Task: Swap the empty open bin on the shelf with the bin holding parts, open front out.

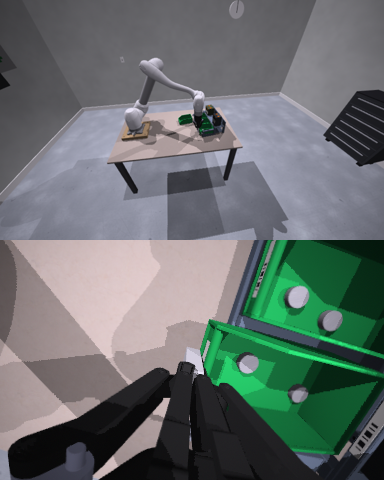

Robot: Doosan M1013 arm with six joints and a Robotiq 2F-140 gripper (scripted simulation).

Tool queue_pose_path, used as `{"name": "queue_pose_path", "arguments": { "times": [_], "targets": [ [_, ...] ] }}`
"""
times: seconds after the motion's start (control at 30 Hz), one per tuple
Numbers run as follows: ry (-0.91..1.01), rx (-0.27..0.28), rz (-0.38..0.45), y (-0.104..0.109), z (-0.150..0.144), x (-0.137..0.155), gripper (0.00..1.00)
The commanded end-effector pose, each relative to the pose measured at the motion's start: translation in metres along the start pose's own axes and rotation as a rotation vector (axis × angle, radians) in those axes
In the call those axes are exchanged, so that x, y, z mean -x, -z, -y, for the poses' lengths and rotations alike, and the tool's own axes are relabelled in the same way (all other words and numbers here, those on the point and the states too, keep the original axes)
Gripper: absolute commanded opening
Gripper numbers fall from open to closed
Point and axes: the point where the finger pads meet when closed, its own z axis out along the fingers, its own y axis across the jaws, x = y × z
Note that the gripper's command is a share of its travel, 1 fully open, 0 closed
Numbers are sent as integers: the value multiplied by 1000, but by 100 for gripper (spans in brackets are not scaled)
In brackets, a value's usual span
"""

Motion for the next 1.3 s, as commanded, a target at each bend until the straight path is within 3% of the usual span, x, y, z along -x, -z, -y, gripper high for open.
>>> {"name": "queue_pose_path", "arguments": {
  "times": [0.0, 1.27],
  "targets": [
    [0, 0, 0, 0, -5, 0, 10],
    [0, 0, 0, 0, -38, 0, 10]
  ]
}}
